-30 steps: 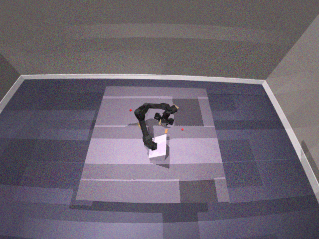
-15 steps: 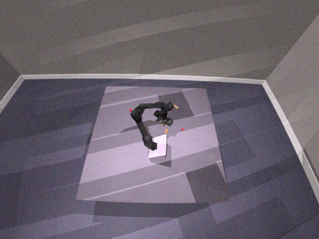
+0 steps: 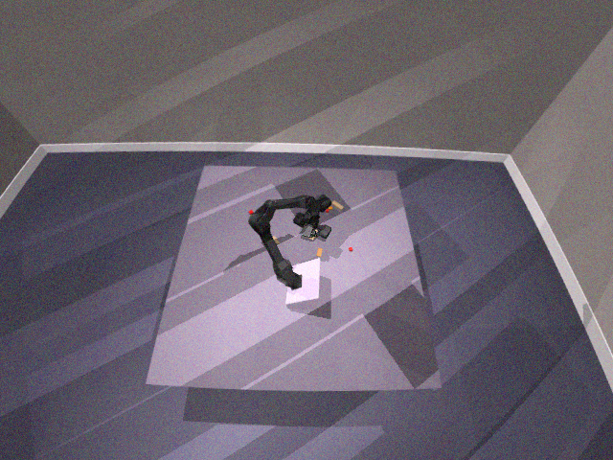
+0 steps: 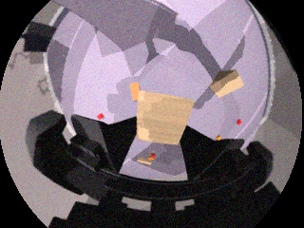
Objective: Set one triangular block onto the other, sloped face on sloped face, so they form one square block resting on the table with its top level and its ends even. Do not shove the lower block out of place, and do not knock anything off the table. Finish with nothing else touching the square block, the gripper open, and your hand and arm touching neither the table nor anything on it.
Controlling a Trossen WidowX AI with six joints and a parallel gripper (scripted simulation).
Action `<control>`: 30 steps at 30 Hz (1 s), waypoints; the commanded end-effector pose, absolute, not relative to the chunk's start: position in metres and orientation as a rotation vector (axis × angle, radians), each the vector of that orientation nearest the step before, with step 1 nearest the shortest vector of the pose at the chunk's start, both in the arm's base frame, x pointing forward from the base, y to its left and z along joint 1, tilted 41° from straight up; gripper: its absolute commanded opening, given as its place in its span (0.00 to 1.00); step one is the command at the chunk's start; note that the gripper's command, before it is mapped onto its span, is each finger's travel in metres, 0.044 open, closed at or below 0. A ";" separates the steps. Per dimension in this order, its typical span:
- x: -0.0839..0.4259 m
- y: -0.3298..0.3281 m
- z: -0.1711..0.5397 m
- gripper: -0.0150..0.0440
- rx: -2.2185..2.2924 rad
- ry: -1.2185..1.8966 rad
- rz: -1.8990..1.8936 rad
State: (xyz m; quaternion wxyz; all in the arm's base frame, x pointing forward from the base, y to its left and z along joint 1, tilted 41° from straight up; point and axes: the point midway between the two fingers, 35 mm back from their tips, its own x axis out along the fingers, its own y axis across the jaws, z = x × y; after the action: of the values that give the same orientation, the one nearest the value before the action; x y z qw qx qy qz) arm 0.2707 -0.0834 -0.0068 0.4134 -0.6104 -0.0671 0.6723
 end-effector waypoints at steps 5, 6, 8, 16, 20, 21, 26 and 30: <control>0.275 -0.082 0.002 0.25 -1.734 -0.400 1.719; 0.276 -0.082 0.003 0.25 -1.759 -0.432 1.722; 0.277 -0.081 0.004 0.25 -1.808 -0.498 1.726; 0.280 -0.078 0.011 0.25 -1.995 -0.771 1.727; 0.281 -0.077 0.014 0.25 -2.084 -0.915 1.716; 0.281 -0.076 0.015 0.25 -2.106 -0.952 1.712; 0.283 -0.074 0.019 0.25 -2.211 -1.139 1.685; 0.284 -0.072 0.023 0.25 -2.290 -1.295 1.653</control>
State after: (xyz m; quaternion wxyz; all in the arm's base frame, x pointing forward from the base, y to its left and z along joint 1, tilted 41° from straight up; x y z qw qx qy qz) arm 0.2809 -0.0721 0.0168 0.0548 -0.7309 -0.3931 0.5553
